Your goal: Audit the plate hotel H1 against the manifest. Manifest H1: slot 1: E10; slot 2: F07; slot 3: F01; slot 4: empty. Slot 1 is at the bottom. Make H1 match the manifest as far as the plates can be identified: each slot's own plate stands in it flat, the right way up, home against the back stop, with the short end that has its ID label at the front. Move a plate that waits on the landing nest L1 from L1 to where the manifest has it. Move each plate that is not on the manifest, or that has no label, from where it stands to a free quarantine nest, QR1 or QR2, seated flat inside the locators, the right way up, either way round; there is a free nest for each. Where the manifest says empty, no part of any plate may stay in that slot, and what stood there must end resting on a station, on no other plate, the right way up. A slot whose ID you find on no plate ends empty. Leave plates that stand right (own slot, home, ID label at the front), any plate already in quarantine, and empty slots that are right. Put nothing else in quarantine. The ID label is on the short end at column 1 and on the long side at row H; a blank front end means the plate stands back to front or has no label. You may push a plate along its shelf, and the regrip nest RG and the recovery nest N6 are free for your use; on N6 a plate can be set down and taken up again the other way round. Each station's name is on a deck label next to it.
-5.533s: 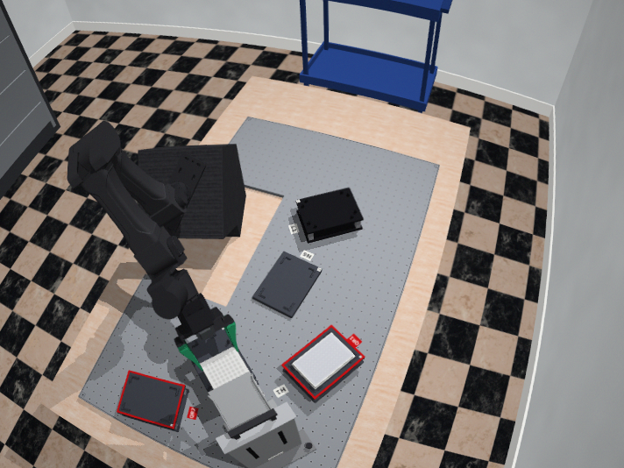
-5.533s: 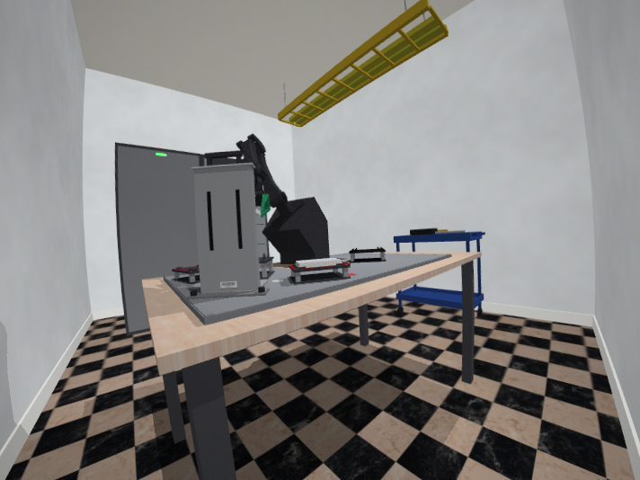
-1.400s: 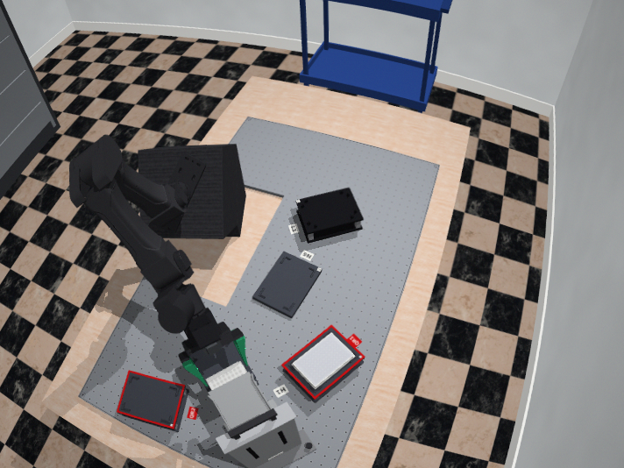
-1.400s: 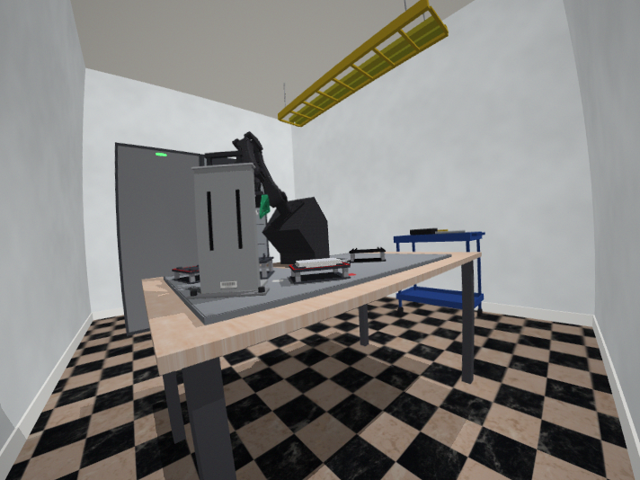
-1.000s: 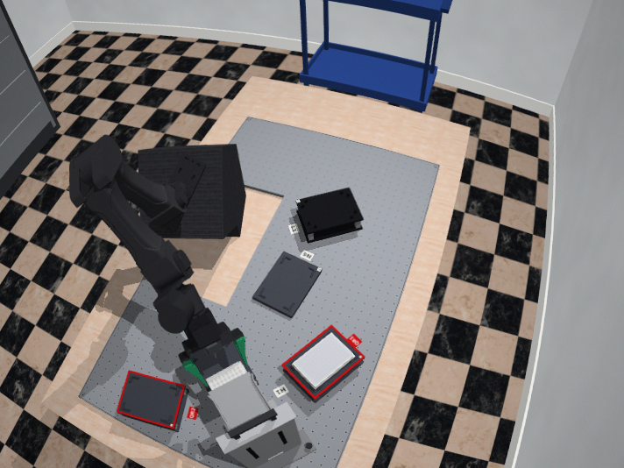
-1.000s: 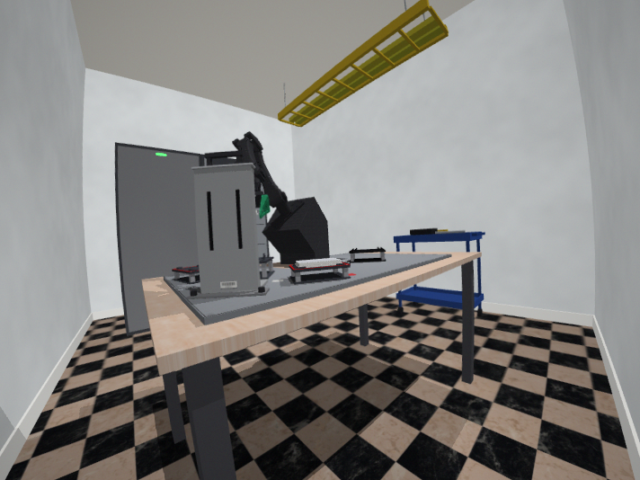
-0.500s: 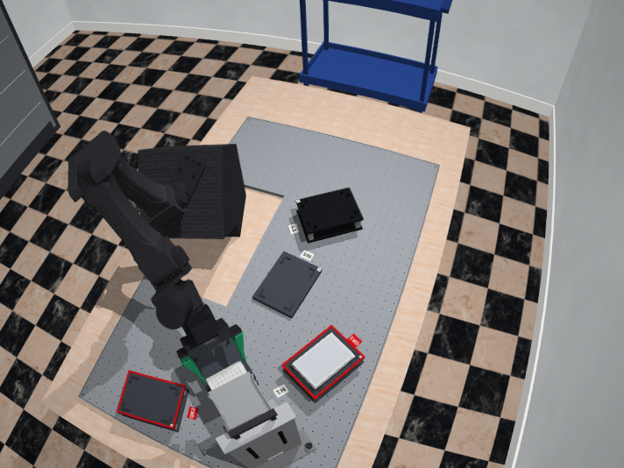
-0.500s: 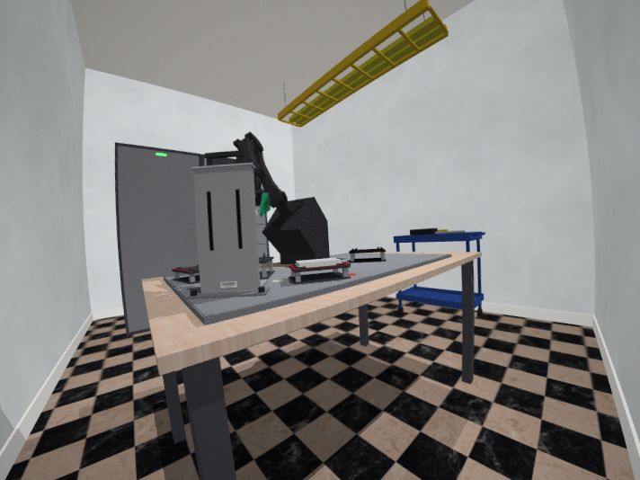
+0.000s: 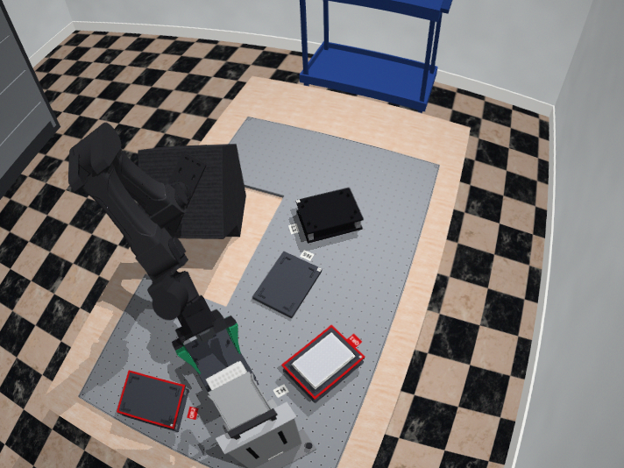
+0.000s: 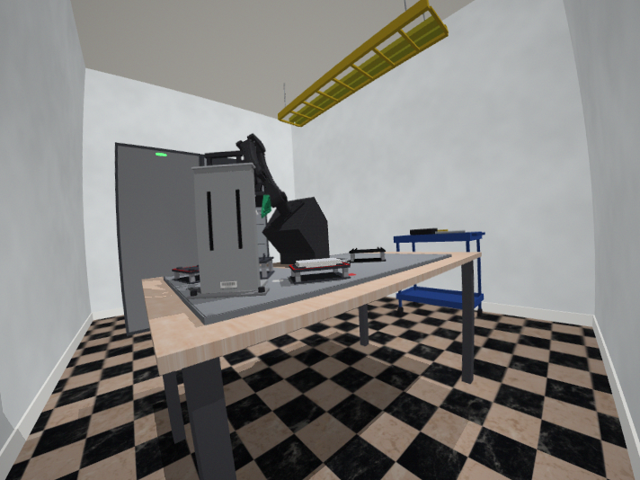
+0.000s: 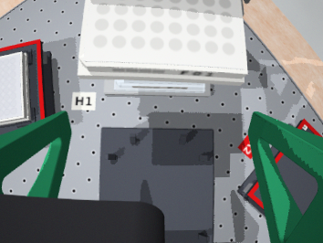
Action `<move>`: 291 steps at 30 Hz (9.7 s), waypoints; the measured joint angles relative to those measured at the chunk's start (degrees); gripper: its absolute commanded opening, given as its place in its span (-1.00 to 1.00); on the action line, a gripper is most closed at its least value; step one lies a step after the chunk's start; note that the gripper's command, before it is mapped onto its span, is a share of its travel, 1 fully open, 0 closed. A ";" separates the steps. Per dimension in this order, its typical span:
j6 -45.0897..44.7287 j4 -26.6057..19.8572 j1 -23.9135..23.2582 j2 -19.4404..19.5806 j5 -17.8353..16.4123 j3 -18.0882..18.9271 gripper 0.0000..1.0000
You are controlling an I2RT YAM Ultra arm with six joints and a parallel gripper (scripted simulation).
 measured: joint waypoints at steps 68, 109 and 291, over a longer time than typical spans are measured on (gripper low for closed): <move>-0.28 -3.76 -5.99 -15.85 -6.25 -11.47 -1.00; -0.31 -1.55 -3.48 -9.49 -4.20 -7.93 -1.00; -0.31 -1.31 3.04 8.98 3.15 9.75 -1.00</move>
